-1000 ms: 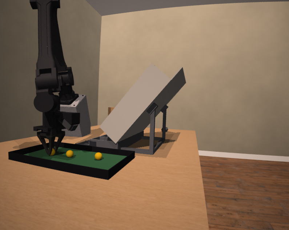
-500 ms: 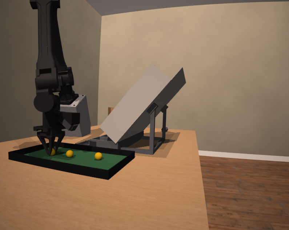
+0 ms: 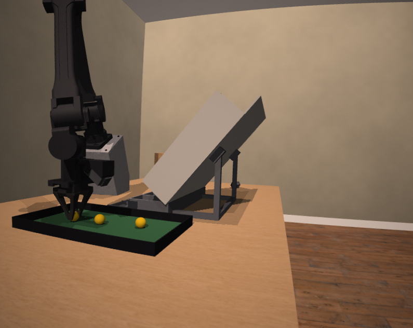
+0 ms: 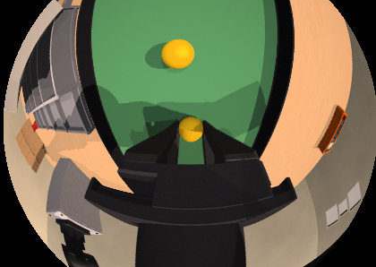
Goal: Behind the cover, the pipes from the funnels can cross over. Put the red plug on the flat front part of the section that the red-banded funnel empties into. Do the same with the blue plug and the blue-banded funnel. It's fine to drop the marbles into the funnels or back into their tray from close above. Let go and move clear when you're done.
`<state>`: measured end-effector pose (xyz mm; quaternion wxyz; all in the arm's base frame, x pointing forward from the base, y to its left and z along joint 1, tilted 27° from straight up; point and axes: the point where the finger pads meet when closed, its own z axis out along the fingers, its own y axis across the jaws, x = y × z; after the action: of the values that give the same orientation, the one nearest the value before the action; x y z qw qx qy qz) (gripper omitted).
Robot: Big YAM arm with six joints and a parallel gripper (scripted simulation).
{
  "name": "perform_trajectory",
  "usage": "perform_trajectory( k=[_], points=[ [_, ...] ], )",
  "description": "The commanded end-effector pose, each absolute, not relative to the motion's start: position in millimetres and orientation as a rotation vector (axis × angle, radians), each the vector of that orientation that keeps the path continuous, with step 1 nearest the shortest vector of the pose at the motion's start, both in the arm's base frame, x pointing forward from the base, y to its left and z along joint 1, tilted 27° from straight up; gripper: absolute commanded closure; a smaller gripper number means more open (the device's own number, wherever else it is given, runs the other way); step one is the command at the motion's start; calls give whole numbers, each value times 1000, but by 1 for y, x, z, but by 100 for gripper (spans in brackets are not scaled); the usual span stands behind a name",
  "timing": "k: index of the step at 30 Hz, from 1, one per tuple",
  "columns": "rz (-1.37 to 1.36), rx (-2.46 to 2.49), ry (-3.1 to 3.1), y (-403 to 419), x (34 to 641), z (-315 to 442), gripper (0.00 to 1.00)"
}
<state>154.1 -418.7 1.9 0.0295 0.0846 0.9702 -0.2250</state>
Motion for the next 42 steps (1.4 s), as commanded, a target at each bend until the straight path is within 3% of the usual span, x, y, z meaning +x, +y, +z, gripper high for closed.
perform_trajectory(
  k=[1, 29, 42],
  points=[
    [-714, 245, 2975, -414, 160, 18, 100],
    [-713, 256, 2975, -402, 158, 40, 100],
    [-756, 259, 2946, -392, 163, 101, 100]
  ],
)
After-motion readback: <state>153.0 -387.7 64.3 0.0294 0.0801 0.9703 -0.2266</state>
